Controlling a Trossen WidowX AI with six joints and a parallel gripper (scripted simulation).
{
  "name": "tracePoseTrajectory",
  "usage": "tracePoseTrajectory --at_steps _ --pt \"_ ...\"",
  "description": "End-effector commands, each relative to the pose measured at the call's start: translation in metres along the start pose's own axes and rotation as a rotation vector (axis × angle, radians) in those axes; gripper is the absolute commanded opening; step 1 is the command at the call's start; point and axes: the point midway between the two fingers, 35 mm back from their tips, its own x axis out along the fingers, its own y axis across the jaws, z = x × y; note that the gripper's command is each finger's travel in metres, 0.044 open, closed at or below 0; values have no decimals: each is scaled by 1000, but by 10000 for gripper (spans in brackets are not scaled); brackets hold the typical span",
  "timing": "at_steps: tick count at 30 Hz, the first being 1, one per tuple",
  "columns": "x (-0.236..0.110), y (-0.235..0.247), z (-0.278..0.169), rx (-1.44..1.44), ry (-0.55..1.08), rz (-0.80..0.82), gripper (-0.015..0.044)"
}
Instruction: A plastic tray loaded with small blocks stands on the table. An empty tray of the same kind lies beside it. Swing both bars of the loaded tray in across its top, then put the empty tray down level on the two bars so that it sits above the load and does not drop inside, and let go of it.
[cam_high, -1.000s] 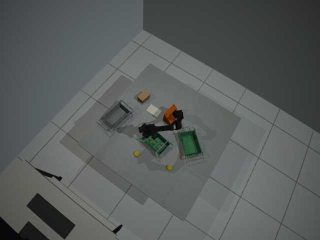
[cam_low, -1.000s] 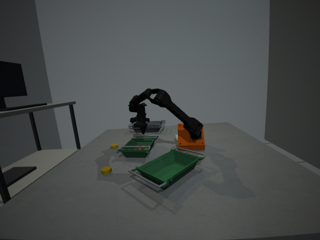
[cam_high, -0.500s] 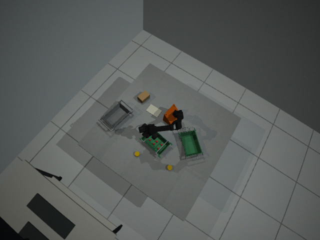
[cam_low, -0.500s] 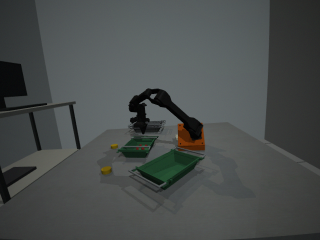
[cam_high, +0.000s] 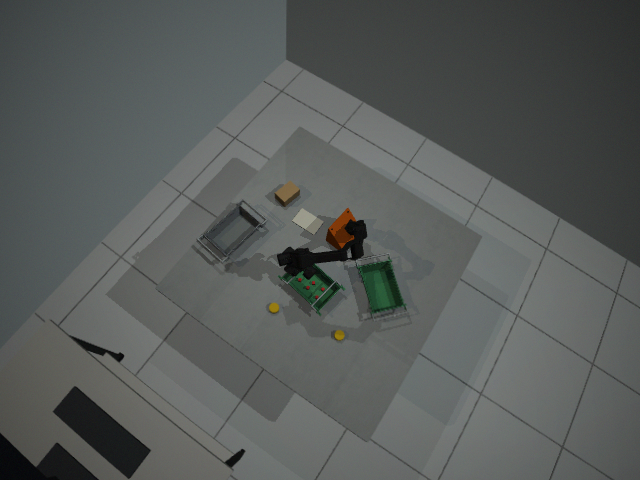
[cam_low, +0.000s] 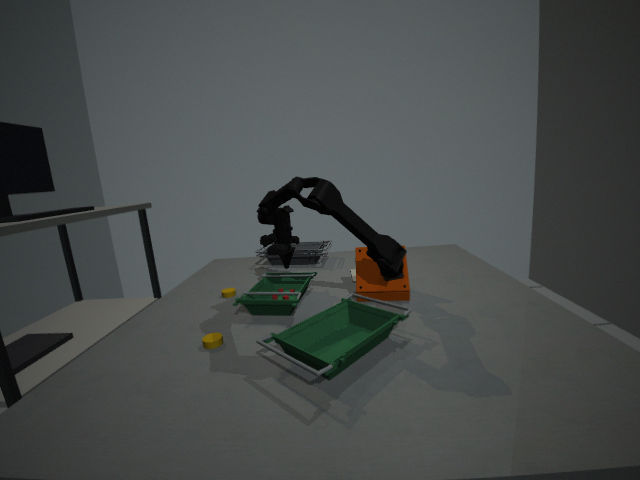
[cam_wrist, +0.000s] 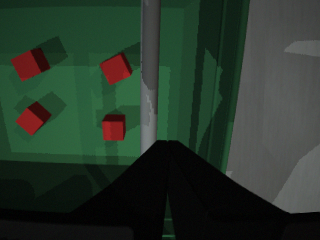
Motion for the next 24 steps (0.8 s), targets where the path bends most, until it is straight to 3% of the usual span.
tracePoseTrajectory --at_steps 1,19,24 --pt "0 0 0 0 0 0 0" --pt "0 0 0 0 0 0 0" --pt "0 0 0 0 0 0 131"
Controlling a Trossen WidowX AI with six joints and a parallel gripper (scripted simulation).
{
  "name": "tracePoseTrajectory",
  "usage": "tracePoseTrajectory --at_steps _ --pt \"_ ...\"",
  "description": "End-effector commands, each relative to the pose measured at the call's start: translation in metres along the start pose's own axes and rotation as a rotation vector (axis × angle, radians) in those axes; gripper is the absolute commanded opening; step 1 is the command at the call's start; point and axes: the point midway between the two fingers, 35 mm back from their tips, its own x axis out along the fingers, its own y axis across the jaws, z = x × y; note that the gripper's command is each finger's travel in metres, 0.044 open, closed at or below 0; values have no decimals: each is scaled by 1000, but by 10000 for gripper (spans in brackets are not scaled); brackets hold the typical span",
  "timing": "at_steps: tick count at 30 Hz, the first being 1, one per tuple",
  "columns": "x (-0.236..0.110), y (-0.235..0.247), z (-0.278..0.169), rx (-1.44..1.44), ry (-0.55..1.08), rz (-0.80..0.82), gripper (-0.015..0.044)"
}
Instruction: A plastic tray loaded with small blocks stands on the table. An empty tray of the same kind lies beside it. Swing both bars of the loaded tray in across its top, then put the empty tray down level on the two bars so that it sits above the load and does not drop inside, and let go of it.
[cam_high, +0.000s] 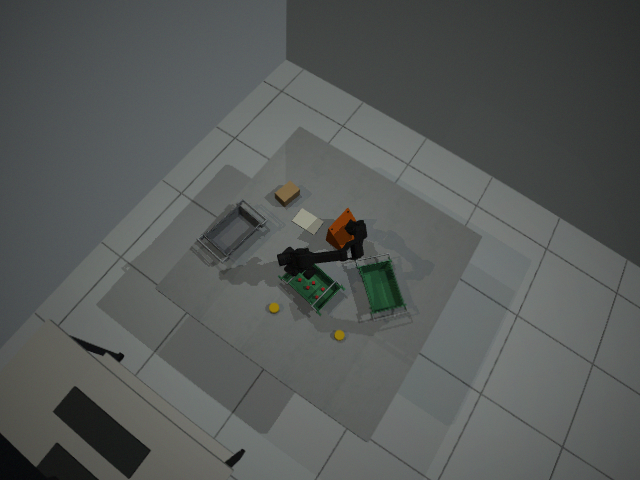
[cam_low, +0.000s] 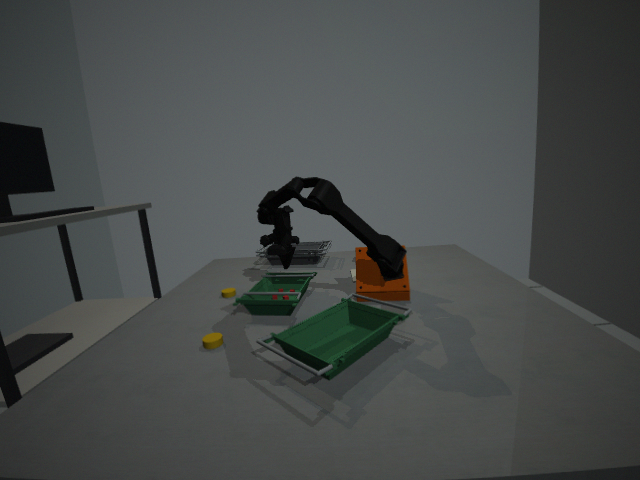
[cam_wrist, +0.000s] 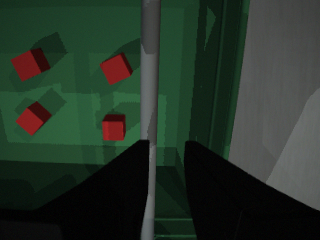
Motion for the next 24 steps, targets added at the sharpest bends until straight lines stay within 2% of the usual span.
tracePoseTrajectory --at_steps 1,5,11,12,18,24 --pt "0 0 0 0 0 0 157" --pt "-20 -1 2 25 -4 0 263" --pt "-86 0 -2 102 -16 8 420" --pt "-52 3 0 73 7 16 440" --pt "-44 98 -3 -165 11 -35 440" --pt "-30 197 -37 -442 11 -56 440"
